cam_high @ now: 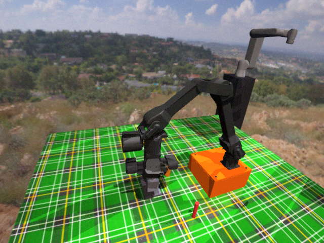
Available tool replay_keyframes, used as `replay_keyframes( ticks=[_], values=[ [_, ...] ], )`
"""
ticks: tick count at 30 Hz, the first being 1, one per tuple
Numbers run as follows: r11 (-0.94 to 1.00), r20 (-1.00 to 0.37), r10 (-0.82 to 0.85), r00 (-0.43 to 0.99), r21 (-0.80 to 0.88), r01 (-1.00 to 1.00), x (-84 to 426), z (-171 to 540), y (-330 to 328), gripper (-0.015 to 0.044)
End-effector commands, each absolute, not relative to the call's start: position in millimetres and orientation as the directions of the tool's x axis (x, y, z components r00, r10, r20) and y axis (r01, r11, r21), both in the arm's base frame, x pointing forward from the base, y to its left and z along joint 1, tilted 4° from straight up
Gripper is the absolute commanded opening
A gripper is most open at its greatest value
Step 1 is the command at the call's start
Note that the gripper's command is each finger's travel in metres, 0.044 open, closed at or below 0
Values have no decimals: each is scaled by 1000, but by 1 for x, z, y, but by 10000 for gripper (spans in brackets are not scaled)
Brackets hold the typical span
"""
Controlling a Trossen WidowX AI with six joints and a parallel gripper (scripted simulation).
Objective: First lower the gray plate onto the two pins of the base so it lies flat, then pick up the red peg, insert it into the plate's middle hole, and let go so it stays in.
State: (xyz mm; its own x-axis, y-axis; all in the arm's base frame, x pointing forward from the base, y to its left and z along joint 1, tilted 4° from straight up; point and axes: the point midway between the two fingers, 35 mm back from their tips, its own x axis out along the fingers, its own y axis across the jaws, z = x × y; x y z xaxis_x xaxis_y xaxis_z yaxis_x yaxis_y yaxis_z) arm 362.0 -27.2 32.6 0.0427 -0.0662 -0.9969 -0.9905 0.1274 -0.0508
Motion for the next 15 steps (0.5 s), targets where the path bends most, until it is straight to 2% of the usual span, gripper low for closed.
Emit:
replay_keyframes(
  ticks=[1, 15],
  values=[
    [109, -997, -68, 30, -38, -993, 358, 25, -39, 0],
    [57, -997, -73, 29, -33, -998, 350, 12, -74, 0]
  ],
)
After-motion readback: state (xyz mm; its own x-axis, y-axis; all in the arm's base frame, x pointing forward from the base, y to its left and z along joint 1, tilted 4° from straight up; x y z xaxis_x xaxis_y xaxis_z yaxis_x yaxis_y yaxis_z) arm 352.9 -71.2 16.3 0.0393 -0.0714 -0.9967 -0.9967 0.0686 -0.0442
